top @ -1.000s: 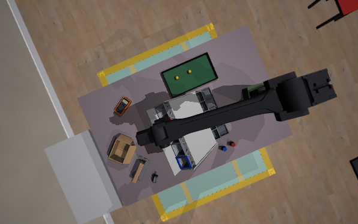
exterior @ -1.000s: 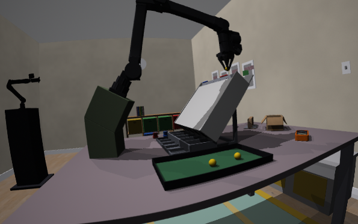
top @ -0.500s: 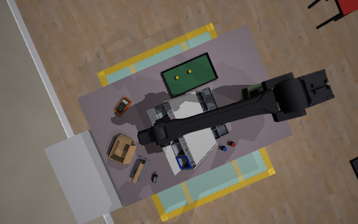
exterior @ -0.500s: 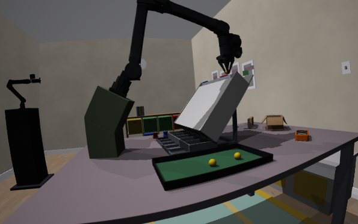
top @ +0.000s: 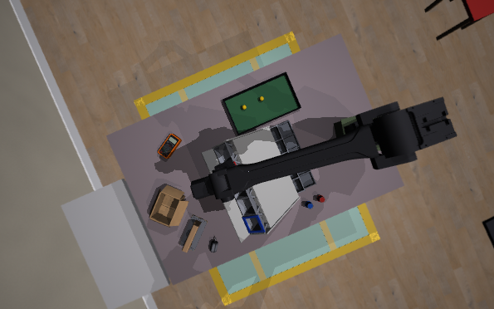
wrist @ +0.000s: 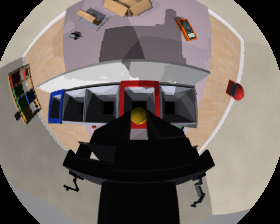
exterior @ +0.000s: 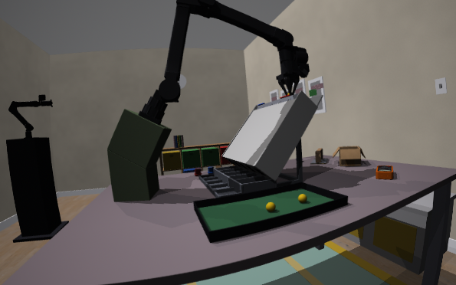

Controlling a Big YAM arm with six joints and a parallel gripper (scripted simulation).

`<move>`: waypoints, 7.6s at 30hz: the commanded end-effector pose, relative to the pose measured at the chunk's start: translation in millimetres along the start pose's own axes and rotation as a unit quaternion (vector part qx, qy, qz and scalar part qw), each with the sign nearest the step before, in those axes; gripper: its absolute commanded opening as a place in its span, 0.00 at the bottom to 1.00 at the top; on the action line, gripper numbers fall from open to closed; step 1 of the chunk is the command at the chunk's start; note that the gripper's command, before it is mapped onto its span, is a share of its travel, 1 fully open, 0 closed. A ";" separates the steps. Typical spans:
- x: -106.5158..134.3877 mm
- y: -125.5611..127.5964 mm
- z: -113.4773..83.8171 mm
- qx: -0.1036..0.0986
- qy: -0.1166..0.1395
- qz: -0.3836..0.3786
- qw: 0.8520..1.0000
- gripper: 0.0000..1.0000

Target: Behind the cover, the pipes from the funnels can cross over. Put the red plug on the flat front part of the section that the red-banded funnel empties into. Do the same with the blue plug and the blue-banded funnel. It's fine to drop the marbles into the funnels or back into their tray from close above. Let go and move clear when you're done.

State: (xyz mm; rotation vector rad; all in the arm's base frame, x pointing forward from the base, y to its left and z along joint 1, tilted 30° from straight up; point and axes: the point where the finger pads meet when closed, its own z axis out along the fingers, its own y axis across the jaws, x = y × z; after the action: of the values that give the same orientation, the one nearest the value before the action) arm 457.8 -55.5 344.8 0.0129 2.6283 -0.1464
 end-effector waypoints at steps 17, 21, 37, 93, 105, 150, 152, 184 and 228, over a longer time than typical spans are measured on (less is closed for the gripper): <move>-7.5 -4.6 8.4 0.002 -0.001 0.001 1.000 0.00; -7.5 -4.6 8.4 0.002 -0.001 0.001 1.000 0.00; -7.5 -4.6 8.4 0.002 -0.001 0.001 1.000 0.56; -7.5 -4.6 8.4 0.002 -0.001 0.001 1.000 0.56; -7.5 -4.6 8.4 0.002 -0.001 0.001 1.000 0.56; -18.9 1.3 -37.5 0.000 -0.012 0.000 1.000 0.56; -1.3 3.9 -20.6 -0.003 0.012 -0.001 1.000 0.56; 117.1 -4.5 -33.3 0.003 -0.014 0.000 1.000 0.56; 237.0 36.5 12.4 -0.001 -0.121 0.002 0.993 0.56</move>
State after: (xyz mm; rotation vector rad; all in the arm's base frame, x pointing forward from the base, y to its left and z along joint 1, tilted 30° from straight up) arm 262.4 -33.0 219.6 -0.0122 2.4618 -0.1414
